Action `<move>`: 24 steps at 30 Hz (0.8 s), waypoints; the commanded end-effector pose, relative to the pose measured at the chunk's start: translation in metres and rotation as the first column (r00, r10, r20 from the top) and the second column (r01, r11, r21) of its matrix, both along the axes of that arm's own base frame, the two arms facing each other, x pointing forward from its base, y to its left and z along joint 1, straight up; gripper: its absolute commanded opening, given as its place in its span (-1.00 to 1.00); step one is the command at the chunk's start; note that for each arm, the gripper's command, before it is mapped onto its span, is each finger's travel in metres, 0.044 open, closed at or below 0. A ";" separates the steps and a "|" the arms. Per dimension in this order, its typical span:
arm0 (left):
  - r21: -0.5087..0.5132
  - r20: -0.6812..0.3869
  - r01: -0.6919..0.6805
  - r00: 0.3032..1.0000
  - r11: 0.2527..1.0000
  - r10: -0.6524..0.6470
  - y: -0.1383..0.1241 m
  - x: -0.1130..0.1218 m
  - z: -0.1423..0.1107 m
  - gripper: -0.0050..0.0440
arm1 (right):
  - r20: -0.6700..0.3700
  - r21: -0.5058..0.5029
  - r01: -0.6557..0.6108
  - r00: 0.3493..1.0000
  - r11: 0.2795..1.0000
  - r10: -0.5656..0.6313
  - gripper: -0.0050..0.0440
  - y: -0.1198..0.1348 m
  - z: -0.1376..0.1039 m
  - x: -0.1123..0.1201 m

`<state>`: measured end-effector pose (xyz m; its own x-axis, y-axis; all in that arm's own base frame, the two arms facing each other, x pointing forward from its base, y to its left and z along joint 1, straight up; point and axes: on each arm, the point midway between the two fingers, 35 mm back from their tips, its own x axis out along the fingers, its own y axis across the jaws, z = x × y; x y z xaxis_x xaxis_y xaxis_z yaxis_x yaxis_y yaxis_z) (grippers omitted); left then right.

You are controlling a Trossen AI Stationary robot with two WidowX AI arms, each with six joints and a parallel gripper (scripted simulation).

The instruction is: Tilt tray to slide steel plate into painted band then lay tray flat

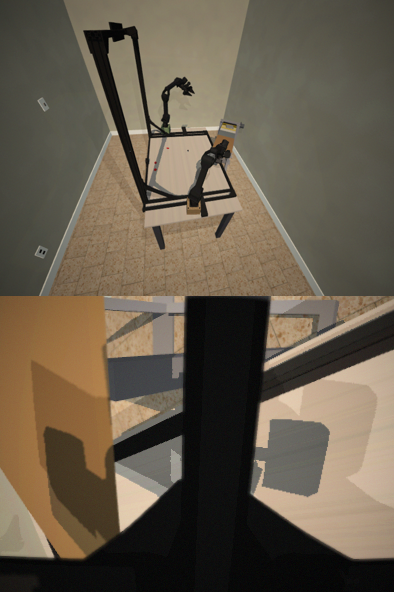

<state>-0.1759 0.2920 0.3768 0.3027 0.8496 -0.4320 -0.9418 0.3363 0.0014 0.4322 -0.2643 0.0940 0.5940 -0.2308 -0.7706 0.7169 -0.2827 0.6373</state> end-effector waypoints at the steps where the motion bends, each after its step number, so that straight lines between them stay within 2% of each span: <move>1: -0.001 0.001 0.000 1.000 1.000 0.000 0.000 0.000 0.000 1.00 | 0.042 -0.019 0.003 0.999 1.000 -0.002 -0.80 -0.002 0.023 0.003; 24: -0.001 0.001 0.000 1.000 1.000 0.000 0.000 0.000 0.000 1.00 | 0.067 -0.029 0.003 0.998 1.000 -0.001 -0.80 -0.003 0.038 0.006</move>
<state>-0.1760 0.2920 0.3765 0.3029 0.8494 -0.4322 -0.9418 0.3361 0.0005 0.4346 -0.2652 0.1087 0.6105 -0.2374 -0.7556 0.7029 -0.2772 0.6550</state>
